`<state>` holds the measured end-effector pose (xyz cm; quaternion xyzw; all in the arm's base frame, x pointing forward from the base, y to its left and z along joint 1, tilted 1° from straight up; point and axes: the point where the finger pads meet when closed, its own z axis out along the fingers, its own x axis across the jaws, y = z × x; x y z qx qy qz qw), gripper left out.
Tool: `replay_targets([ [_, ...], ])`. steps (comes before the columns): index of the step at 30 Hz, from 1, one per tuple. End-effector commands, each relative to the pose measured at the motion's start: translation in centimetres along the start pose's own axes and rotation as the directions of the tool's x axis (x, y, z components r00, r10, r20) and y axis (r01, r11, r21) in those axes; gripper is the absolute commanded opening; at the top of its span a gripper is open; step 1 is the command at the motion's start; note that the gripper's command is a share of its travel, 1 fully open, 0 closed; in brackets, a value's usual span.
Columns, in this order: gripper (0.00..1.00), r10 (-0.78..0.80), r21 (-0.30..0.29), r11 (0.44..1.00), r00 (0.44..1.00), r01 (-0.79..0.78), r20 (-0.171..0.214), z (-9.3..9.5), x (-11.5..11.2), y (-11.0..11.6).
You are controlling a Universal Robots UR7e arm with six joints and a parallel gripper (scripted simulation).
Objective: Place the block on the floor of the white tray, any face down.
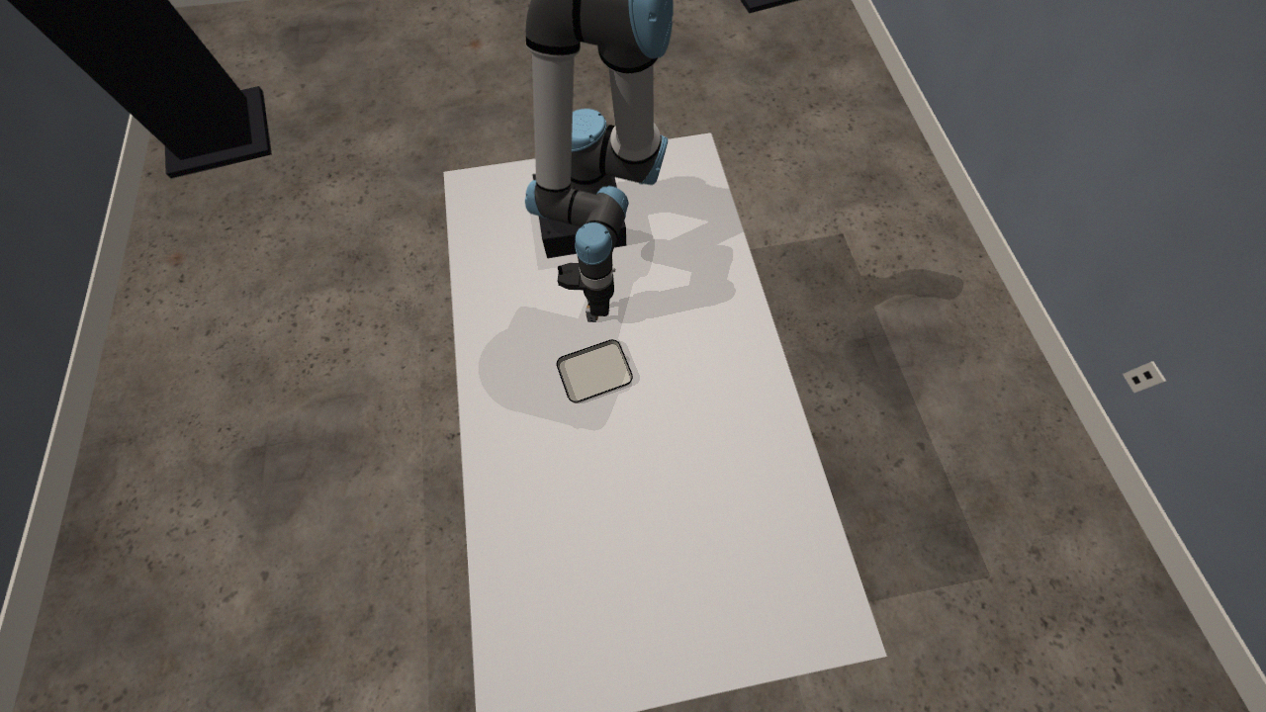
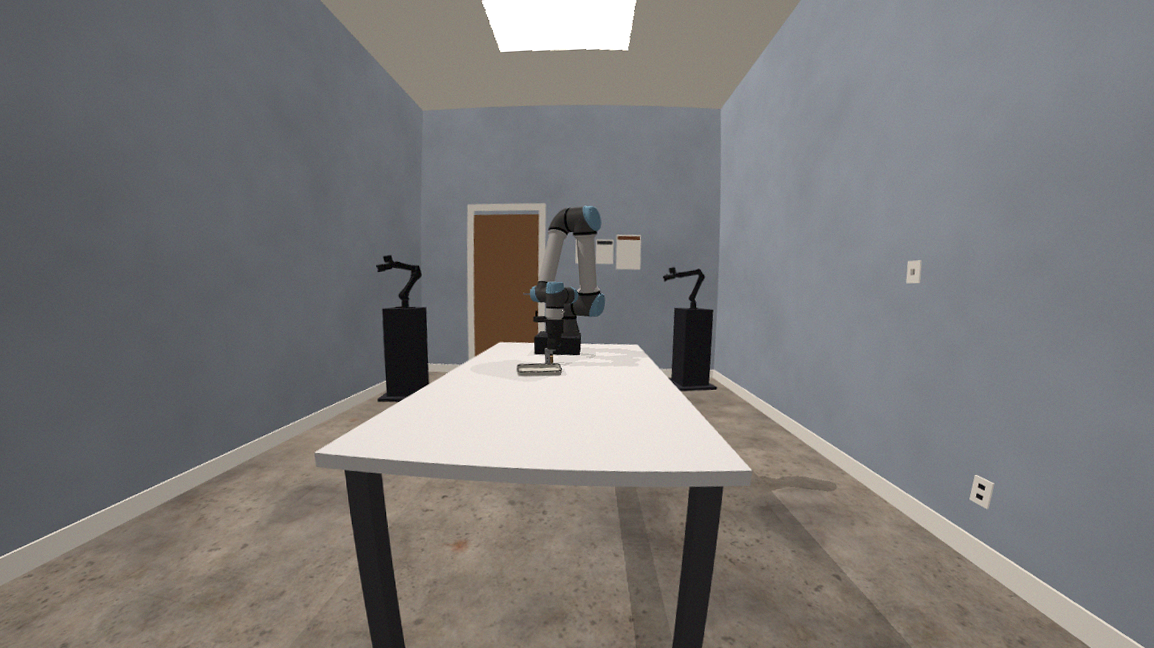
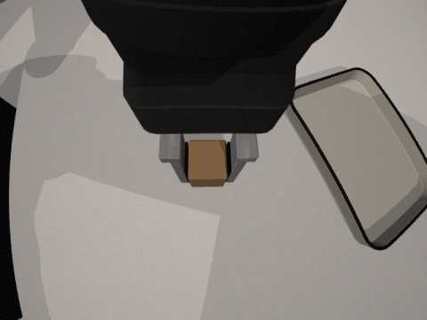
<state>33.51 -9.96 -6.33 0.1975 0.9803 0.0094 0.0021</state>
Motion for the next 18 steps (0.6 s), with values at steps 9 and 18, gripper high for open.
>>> replay_targets([
  [9,0.00,-0.001,0.001,1.000,1.000,0.001,0.005,-0.9,-0.2,0.0],
  [18,0.00,-0.001,0.001,1.000,1.000,0.001,0.005,-3.3,-0.2,0.0],
])
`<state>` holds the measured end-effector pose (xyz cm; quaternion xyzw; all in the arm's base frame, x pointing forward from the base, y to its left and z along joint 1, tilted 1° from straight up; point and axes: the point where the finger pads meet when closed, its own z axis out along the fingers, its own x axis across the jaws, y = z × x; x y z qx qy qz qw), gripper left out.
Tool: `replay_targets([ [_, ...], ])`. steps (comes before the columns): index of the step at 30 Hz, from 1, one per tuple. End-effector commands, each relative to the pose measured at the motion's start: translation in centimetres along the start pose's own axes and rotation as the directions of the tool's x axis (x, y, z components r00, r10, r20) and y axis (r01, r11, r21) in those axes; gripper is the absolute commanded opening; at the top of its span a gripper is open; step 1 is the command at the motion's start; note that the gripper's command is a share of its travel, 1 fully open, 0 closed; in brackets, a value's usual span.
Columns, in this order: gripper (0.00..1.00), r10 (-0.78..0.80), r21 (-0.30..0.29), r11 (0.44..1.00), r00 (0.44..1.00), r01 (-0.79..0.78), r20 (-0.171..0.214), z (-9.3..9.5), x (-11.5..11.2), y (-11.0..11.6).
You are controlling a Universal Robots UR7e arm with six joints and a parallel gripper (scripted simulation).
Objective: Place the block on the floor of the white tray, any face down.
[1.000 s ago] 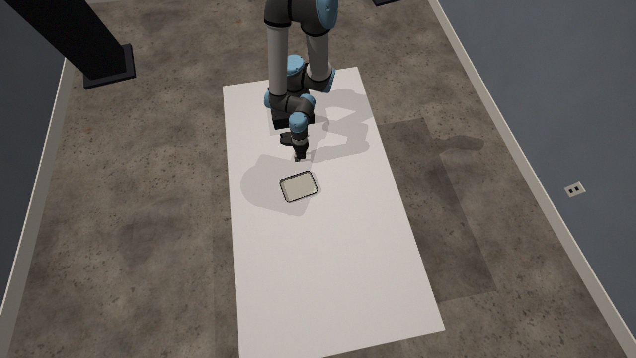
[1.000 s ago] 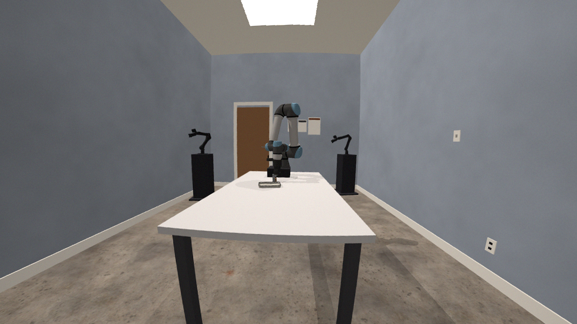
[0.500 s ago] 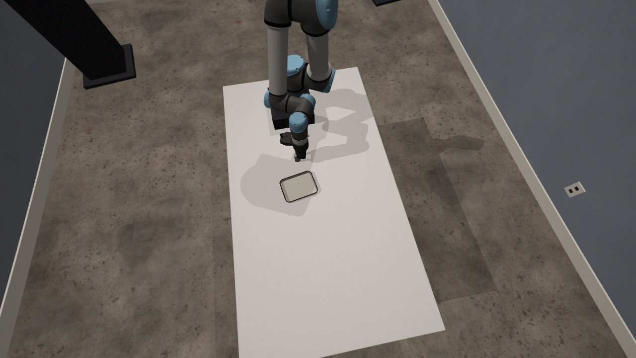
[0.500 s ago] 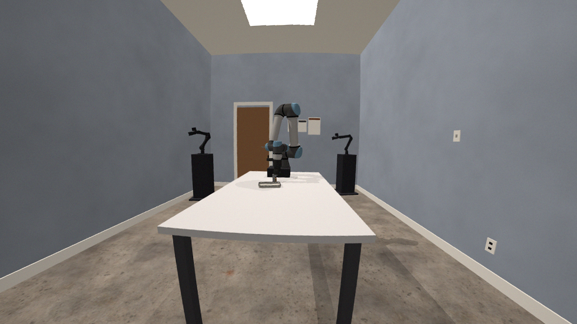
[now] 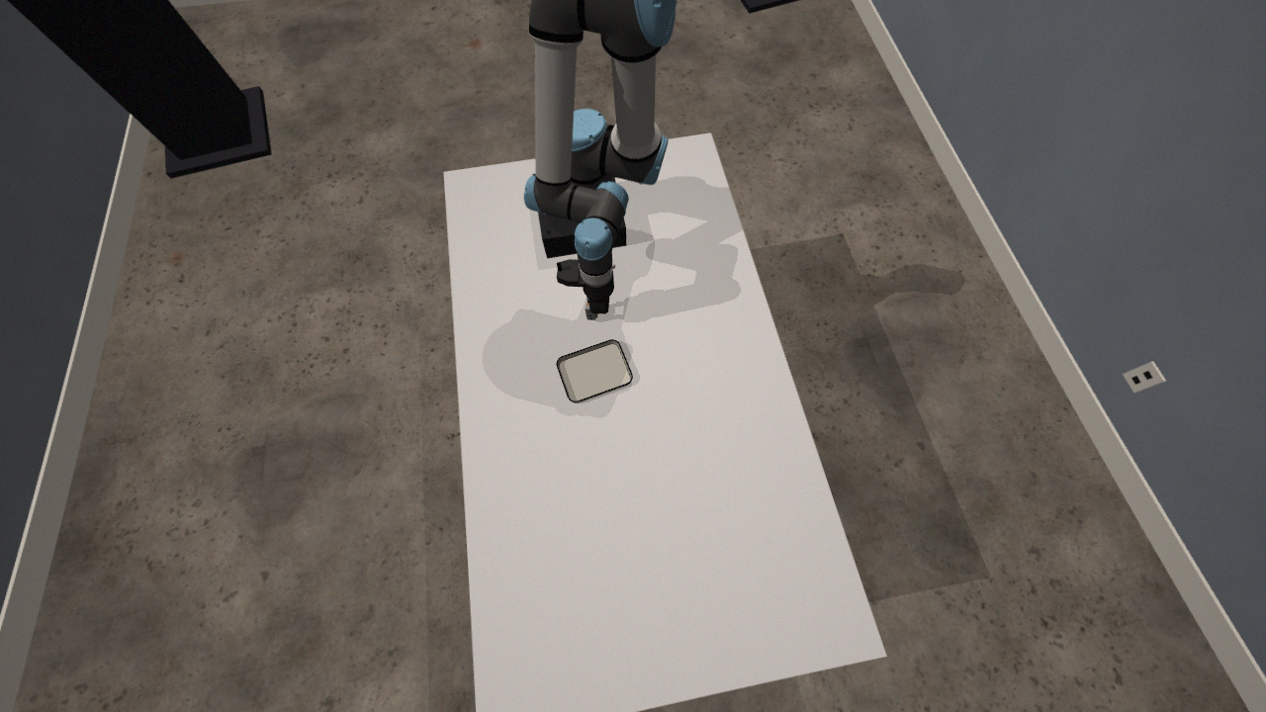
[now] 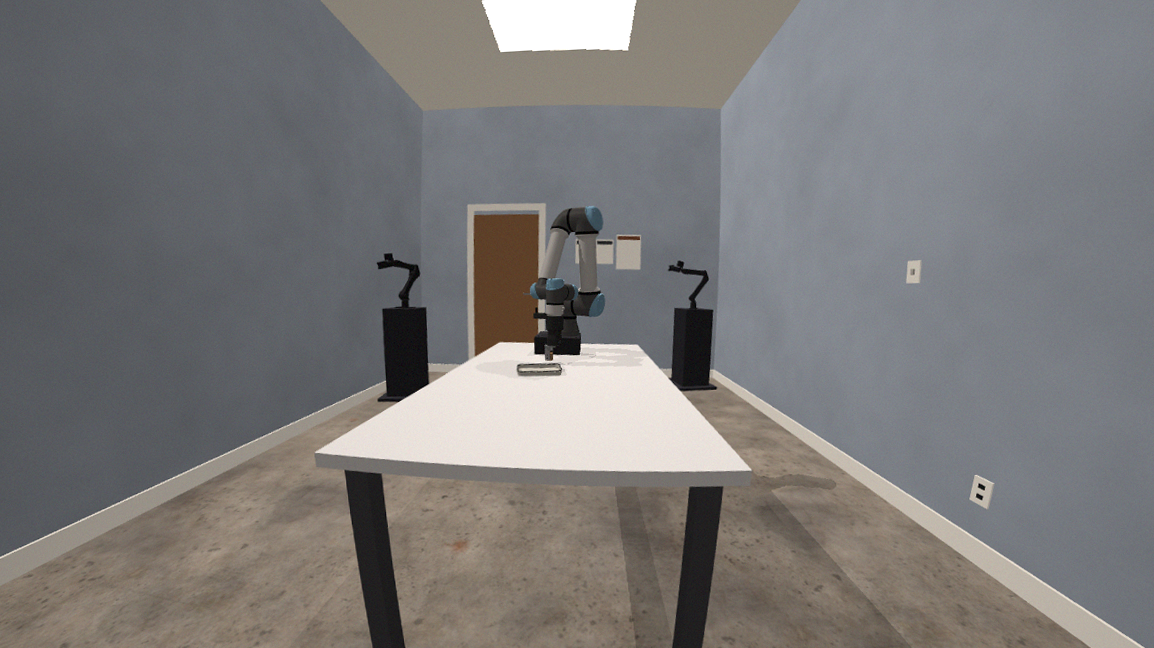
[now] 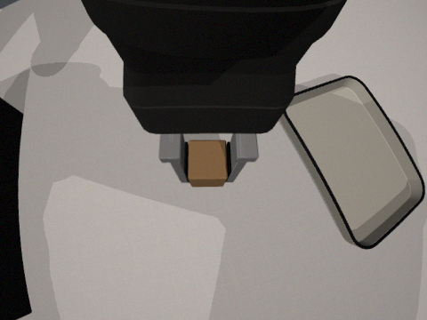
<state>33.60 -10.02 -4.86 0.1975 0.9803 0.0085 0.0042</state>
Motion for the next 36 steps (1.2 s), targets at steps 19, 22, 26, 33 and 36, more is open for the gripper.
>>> replay_targets([
  [19,0.00,0.001,0.000,1.000,1.000,-0.001,0.001,-4.6,-0.1,-0.1],
  [22,0.00,0.000,0.000,1.000,1.000,0.000,0.001,-4.6,-0.1,0.0],
  [26,0.00,0.000,-0.001,1.000,1.000,0.000,-0.002,-4.5,0.0,0.0],
  [33,0.00,0.000,-0.001,1.000,1.000,0.000,-0.003,-4.5,0.0,0.0],
  [36,0.00,0.000,-0.001,1.000,1.000,0.000,-0.003,-4.5,0.0,0.0],
])
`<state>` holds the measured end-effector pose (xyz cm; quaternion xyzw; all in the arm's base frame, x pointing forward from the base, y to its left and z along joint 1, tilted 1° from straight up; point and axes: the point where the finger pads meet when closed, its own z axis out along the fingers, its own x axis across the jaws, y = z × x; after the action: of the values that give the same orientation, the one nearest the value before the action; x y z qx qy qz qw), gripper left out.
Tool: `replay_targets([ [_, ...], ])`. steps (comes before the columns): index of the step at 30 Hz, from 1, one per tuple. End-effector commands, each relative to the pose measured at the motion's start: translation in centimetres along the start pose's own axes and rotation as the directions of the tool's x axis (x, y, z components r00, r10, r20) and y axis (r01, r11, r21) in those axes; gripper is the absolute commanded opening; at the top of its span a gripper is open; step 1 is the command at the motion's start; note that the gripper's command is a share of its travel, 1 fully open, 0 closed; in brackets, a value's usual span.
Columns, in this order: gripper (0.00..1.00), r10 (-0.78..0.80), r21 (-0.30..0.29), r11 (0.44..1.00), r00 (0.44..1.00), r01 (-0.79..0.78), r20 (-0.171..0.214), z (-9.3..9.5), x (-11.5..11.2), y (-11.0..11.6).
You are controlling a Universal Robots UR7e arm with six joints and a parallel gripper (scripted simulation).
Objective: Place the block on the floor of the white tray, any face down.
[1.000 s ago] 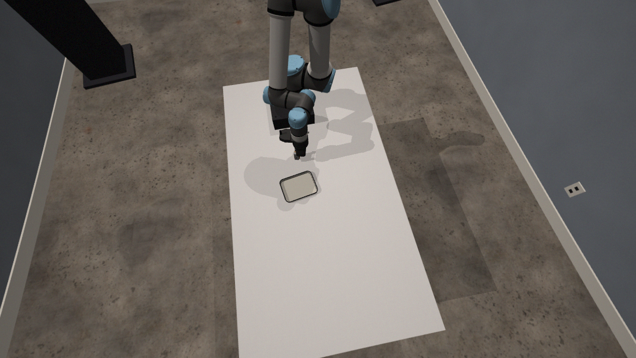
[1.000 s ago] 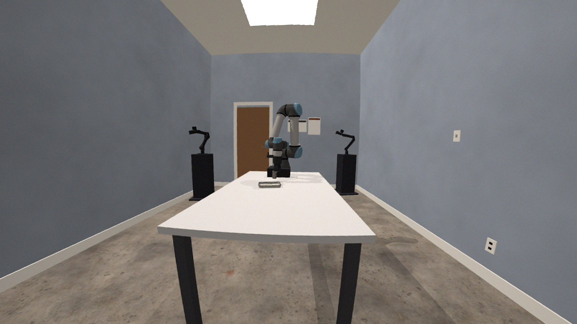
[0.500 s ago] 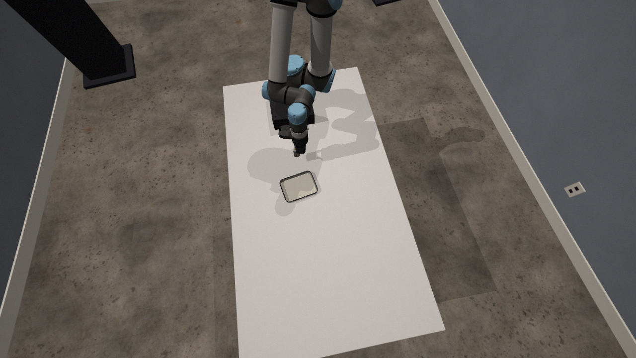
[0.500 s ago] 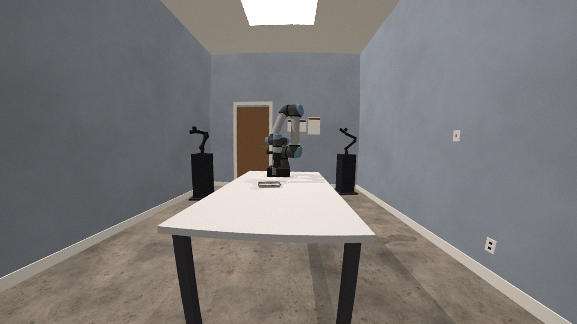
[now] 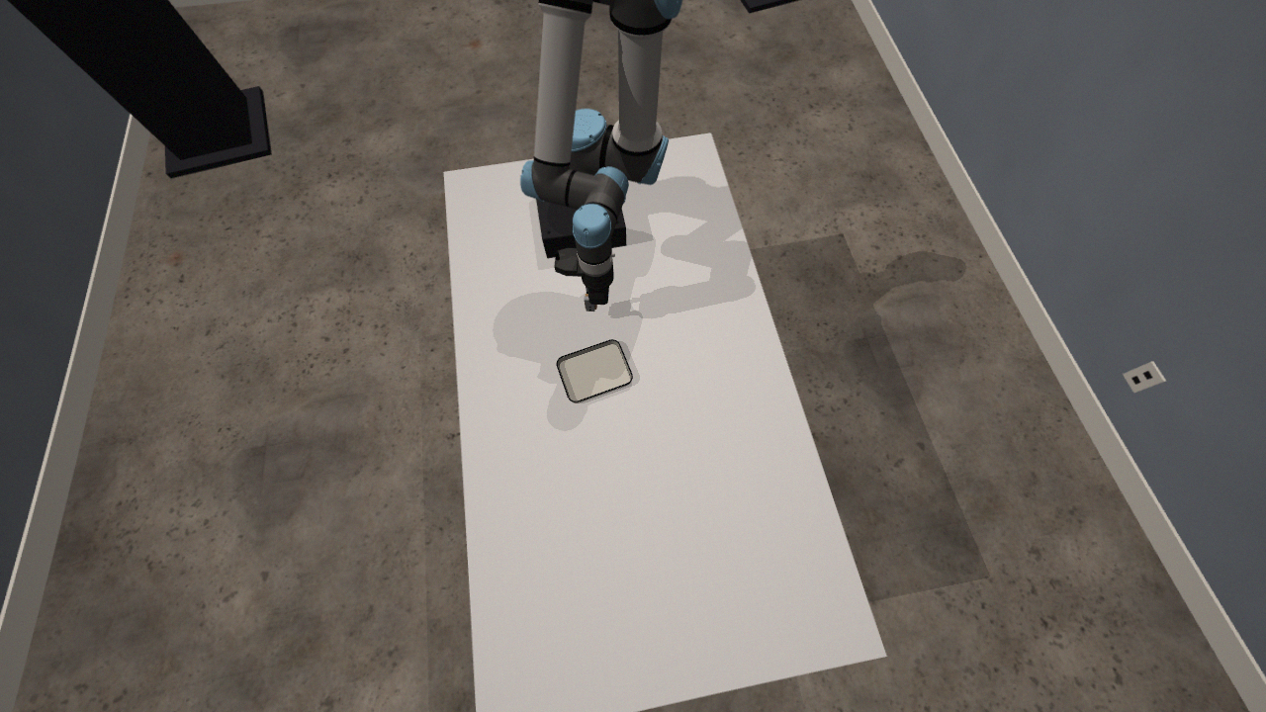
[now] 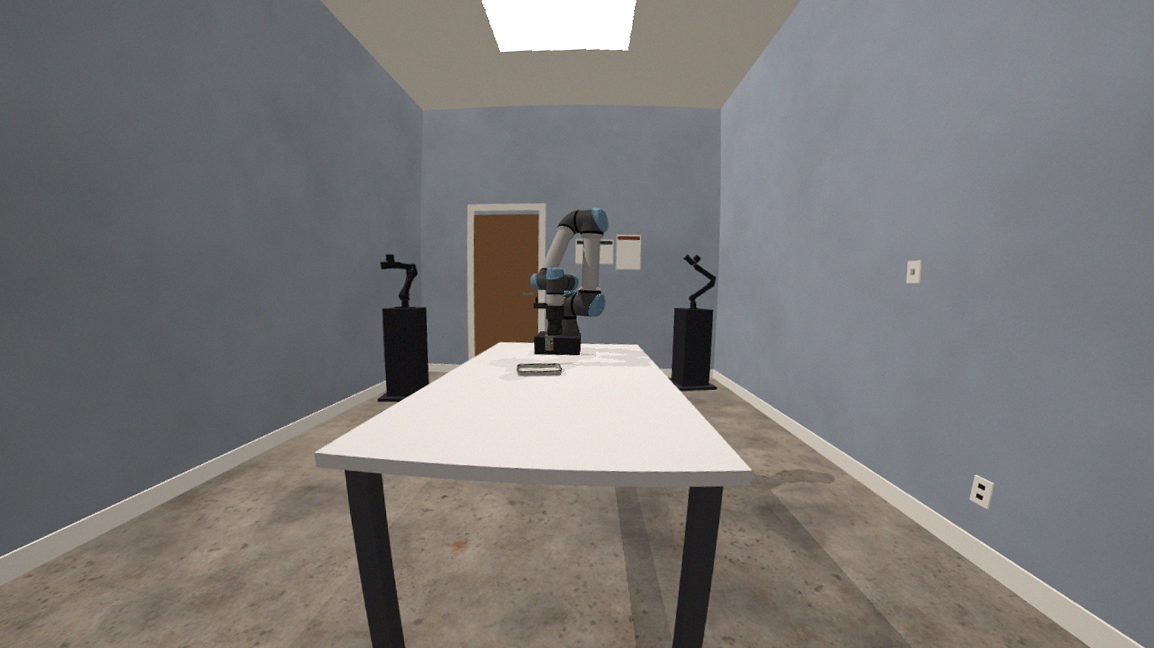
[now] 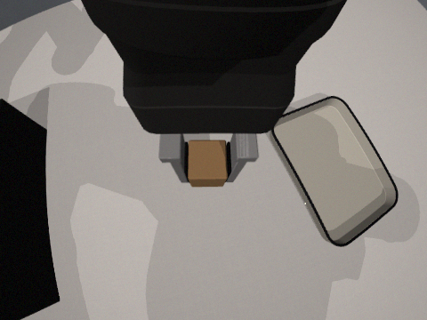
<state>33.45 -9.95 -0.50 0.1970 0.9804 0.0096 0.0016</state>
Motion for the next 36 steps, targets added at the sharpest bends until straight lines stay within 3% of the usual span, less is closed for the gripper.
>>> replay_targets([
  [1,0.00,0.001,0.000,1.000,1.000,-0.001,0.003,-0.1,-0.1,-0.1],
  [6,0.00,0.000,0.000,1.000,1.000,0.000,0.003,-0.1,-0.4,0.0],
  [10,0.00,-0.001,0.000,1.000,1.000,0.001,0.003,-0.1,-2.0,0.2],
  [15,0.00,-0.001,0.000,1.000,1.000,0.001,0.003,0.0,-6.4,0.7],
  [17,0.00,-0.001,0.000,1.000,1.000,0.001,0.003,0.0,-6.4,0.7],
  [23,0.00,-0.001,0.000,1.000,1.000,0.001,0.003,0.0,-12.5,1.4],
  [27,0.00,-0.001,0.001,1.000,1.000,0.001,0.003,0.0,-15.3,1.7],
  [36,0.00,-0.001,0.001,1.000,1.000,0.001,0.003,0.0,-16.3,1.8],
])
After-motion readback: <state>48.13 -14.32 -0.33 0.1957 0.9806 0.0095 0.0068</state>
